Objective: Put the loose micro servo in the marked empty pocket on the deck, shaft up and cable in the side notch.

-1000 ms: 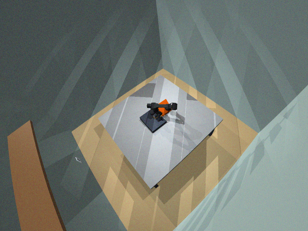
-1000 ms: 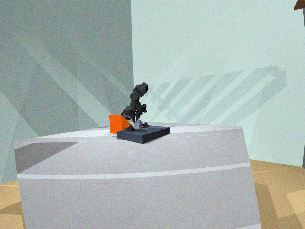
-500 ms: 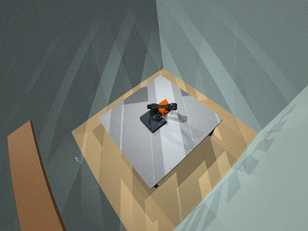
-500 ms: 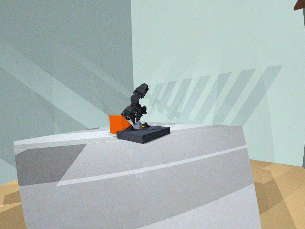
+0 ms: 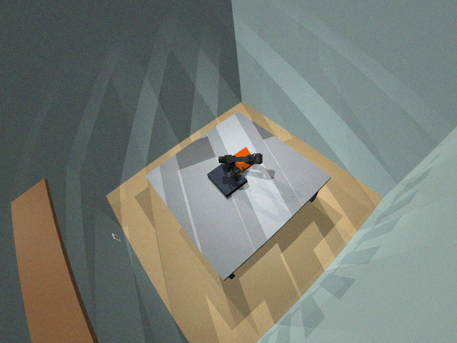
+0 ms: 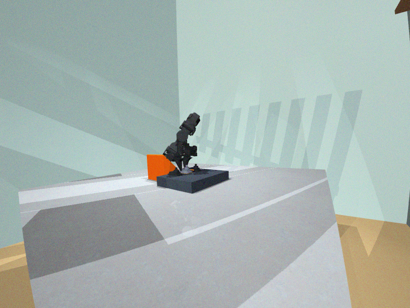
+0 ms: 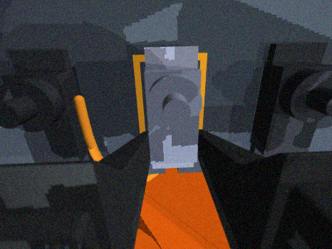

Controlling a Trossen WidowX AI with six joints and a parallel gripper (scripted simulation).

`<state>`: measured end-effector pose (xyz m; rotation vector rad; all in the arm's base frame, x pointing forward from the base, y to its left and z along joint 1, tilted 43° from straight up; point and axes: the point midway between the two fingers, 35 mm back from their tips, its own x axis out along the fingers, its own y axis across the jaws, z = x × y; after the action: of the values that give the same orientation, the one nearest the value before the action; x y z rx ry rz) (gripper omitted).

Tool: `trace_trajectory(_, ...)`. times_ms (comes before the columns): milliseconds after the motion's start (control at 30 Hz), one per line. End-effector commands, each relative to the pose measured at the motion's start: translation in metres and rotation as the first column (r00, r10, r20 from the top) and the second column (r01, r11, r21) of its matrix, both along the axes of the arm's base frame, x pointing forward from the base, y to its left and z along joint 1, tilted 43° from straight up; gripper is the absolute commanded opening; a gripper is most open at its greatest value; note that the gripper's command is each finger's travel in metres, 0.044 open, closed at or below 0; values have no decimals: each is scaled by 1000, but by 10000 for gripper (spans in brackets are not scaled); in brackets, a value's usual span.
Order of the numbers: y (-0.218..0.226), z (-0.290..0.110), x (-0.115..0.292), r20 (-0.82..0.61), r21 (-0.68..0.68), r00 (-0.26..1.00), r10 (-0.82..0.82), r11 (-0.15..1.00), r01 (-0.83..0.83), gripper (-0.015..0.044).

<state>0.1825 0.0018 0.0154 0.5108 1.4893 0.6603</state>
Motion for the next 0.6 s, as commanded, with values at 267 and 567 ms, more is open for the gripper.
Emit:
trace_trajectory(267, 3, -3, 0, 1, 3, 1000, -7, 1000, 7, 131)
trace_trajectory(567, -15, 17, -1, 0, 1, 1000, -7, 1000, 7, 187)
